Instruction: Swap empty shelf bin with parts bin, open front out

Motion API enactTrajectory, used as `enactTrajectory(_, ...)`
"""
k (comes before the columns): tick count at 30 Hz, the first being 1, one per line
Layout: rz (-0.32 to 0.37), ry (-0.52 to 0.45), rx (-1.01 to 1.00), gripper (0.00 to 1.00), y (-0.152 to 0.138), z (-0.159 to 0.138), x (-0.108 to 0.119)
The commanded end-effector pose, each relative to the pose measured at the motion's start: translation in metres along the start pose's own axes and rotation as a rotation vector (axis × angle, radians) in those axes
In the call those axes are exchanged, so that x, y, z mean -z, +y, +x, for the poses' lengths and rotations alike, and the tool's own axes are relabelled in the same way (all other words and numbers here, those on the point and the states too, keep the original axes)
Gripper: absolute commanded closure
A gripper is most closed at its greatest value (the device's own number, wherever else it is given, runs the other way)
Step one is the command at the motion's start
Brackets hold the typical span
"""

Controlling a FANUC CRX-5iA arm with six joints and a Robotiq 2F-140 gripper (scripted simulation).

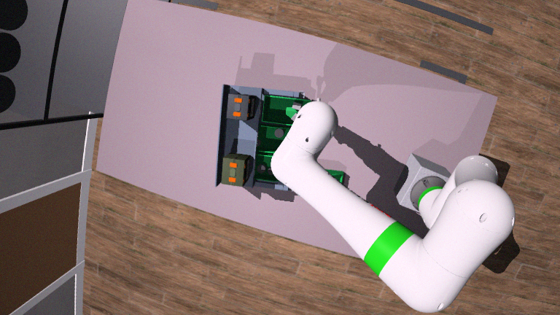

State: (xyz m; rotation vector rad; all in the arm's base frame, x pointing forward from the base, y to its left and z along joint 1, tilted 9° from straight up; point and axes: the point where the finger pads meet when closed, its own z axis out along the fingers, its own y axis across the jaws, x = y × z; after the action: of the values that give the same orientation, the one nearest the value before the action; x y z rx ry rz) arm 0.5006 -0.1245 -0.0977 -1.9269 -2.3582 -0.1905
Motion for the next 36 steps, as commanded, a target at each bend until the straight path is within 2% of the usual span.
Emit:
enactTrajectory(1,-0.001,-0.001,0.0,0.9,0.0057,-0.0004,0.0011)
enactTrajectory(36,-0.001,-0.001,0.0,0.9,0.0144,-0.0004,0.0013)
